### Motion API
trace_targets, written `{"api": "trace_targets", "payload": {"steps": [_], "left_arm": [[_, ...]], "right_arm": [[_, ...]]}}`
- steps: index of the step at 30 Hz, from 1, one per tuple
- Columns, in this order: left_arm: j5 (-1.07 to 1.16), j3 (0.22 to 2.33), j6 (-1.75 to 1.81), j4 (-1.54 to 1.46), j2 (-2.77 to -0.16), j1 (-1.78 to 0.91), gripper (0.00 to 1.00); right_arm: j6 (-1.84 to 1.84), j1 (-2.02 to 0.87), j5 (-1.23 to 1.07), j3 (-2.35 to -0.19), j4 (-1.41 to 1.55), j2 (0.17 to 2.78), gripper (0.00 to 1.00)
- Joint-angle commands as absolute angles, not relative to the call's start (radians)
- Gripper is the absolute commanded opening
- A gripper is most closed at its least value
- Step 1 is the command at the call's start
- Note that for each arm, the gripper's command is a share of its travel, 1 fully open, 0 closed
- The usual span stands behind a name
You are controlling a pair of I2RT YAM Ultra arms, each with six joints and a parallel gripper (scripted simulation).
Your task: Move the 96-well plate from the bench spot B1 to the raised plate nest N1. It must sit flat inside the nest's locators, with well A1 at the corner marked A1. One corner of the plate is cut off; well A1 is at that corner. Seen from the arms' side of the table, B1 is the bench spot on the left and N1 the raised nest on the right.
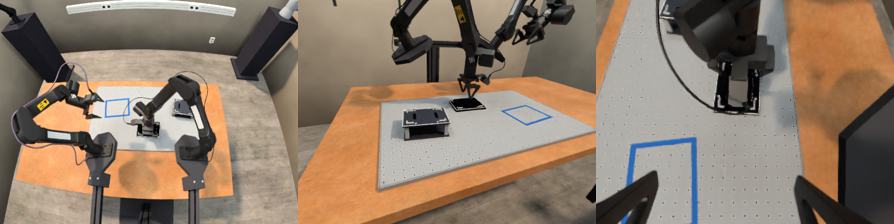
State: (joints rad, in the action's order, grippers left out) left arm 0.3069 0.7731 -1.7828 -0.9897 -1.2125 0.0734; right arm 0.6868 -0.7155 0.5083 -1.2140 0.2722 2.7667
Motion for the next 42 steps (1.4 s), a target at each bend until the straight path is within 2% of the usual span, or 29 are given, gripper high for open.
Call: {"api": "trace_targets", "payload": {"steps": [1, 37, 42], "left_arm": [[0.320, 0.803, -1.790, -1.006, -1.191, 0.064, 1.00], [0.320, 0.803, -1.790, -1.006, -1.191, 0.064, 1.00], [0.320, 0.803, -1.790, -1.006, -1.191, 0.064, 1.00]], "right_arm": [[0.703, -0.710, 0.514, -1.240, 0.234, 2.782, 1.00], [0.765, -0.662, 0.521, -1.273, 0.136, 2.882, 1.00], [0.766, -0.661, 0.521, -1.260, 0.134, 2.872, 0.93]]}}
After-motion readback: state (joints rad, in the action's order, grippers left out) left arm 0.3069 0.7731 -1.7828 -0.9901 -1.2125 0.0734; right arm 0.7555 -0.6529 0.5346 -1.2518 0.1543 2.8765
